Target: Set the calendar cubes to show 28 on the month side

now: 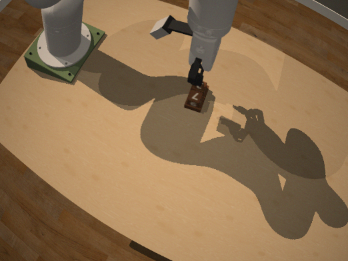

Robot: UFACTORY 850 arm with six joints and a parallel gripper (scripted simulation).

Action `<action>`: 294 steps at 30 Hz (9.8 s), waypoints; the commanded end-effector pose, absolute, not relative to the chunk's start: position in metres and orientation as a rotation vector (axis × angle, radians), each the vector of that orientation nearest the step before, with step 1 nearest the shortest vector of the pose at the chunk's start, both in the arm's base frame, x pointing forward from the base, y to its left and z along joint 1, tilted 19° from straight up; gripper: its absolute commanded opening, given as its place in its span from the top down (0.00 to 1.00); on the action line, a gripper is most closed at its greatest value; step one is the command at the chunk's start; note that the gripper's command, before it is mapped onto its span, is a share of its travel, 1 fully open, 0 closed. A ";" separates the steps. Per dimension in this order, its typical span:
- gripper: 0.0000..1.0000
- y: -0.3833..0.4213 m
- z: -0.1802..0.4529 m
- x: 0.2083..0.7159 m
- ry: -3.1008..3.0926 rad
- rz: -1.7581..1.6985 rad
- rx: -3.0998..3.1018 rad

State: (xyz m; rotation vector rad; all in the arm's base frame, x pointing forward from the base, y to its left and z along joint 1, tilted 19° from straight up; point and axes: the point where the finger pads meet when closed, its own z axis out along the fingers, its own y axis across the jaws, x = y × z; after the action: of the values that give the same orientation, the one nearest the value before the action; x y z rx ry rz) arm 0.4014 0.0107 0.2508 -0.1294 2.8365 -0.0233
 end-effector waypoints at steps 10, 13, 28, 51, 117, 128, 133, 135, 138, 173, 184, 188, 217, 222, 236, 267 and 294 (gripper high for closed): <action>0.00 0.005 0.248 0.404 2.804 -0.002 -0.134; 0.00 0.005 0.248 0.404 2.804 -0.002 -0.134; 0.00 0.014 0.244 0.397 2.799 -0.029 -0.263; 0.00 0.072 0.215 0.346 2.573 -0.184 -1.180; 0.00 0.085 0.161 0.351 2.487 -0.210 -1.359; 0.00 0.086 0.153 0.353 2.487 -0.210 -1.359; 0.00 0.086 0.152 0.354 2.487 -0.210 -1.359; 0.00 0.086 0.151 0.354 2.487 -0.210 -1.359; 0.00 0.086 0.151 0.354 2.487 -0.210 -1.359; 0.00 0.086 0.150 0.354 2.487 -0.210 -1.359; 0.00 0.086 0.150 0.354 2.487 -0.210 -1.359; 0.00 0.086 0.150 0.354 2.487 -0.210 -1.359; 0.00 0.086 0.150 0.354 2.487 -0.210 -1.359; 0.00 0.086 0.150 0.354 2.487 -0.210 -1.359; 0.00 0.078 0.150 0.355 2.487 -0.210 -1.359; 0.00 0.050 0.148 0.356 2.487 -0.210 -1.359; 0.00 0.050 0.148 0.356 2.487 -0.210 -1.359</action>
State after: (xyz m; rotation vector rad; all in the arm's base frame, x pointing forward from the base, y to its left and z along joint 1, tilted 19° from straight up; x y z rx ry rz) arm 0.3560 0.0504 0.1484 -1.3612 2.4944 -0.2160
